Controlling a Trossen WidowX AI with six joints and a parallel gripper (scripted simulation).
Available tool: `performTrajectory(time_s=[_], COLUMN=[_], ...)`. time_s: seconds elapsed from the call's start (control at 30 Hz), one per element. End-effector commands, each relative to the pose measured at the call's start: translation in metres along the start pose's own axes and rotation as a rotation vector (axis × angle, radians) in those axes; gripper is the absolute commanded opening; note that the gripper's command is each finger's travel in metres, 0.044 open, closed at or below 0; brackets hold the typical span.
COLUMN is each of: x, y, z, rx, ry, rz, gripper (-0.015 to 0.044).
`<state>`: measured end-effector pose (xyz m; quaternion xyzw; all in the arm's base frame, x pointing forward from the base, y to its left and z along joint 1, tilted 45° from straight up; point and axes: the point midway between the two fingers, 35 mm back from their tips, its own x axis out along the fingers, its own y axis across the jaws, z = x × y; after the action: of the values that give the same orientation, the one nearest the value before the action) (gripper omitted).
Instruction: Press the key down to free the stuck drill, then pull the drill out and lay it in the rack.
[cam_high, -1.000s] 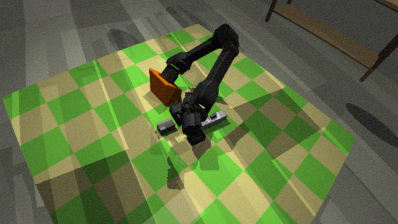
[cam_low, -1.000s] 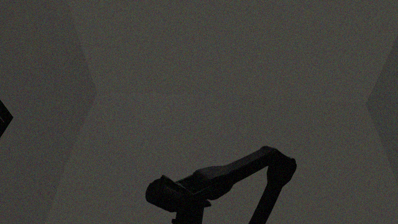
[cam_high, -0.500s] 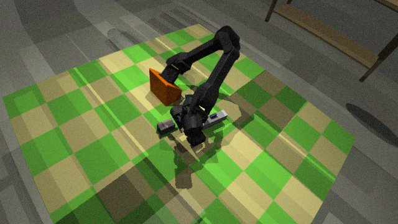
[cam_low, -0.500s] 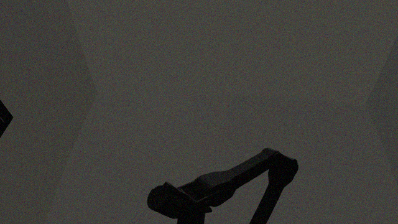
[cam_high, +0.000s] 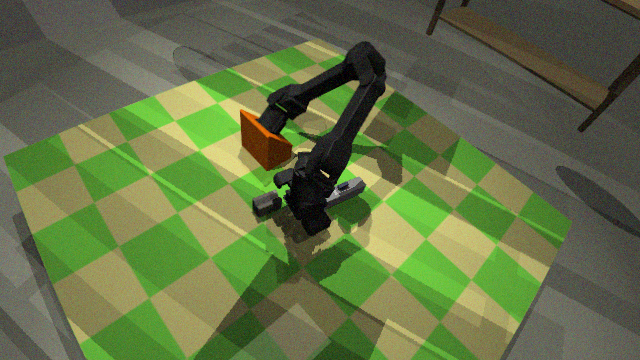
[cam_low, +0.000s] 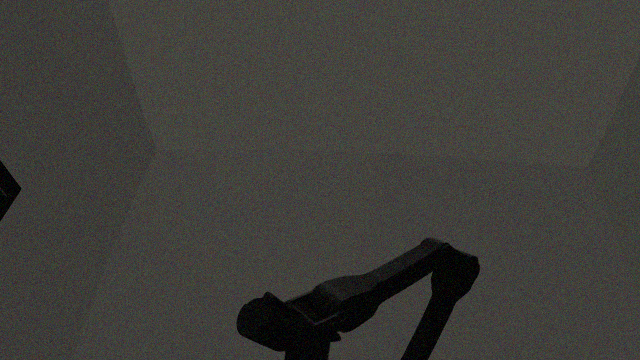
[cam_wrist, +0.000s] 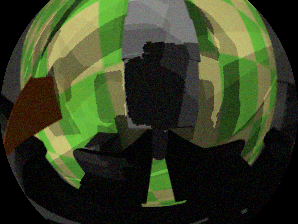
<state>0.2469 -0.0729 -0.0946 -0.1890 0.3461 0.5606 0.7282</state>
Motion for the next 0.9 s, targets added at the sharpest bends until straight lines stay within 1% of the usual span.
performTrajectory(time_s=[0.0, 0.87], x=[0.0, -0.002], y=[0.0, -0.001], z=[0.0, -0.031], rx=[-0.002, 0.004], ry=[0.0, -0.004], rz=[-0.001, -0.003], gripper=[0.0, 0.0])
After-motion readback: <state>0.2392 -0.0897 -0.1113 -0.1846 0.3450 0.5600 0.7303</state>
